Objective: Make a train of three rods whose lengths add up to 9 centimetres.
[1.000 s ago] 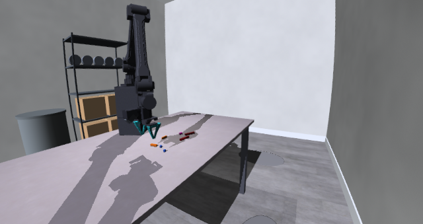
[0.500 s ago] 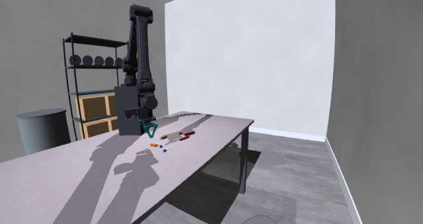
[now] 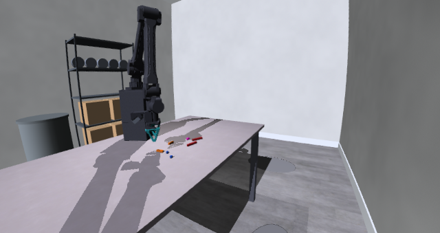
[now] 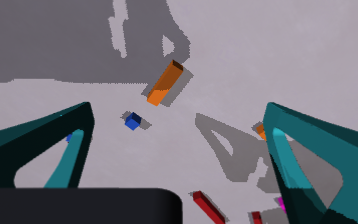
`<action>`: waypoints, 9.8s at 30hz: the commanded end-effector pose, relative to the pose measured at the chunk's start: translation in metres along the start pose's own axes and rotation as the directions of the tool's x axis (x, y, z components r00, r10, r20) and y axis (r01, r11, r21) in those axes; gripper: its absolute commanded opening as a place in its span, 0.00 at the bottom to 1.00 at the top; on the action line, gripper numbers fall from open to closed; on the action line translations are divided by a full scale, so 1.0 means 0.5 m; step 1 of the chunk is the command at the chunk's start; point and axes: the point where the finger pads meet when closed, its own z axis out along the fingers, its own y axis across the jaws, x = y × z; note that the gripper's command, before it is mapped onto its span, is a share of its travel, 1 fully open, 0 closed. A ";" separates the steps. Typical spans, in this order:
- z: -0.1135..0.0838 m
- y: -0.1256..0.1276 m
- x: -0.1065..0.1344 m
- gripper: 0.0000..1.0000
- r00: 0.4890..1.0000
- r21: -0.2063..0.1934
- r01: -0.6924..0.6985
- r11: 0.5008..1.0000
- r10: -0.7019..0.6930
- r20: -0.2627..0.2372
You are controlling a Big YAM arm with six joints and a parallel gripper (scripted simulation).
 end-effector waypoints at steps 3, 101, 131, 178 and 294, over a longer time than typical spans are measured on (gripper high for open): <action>-0.001 -0.008 0.005 1.00 0.999 -0.010 -0.051 0.999 0.051 0.000; 0.003 -0.032 0.028 1.00 0.967 -0.003 0.256 0.967 -0.256 0.004; 0.006 -0.070 0.065 1.00 0.728 0.003 0.685 0.728 -0.685 0.005; 0.006 -0.067 0.061 1.00 0.736 0.002 0.677 0.736 -0.677 0.005; 0.004 0.101 -0.005 1.00 0.998 0.006 -0.056 0.998 0.056 0.005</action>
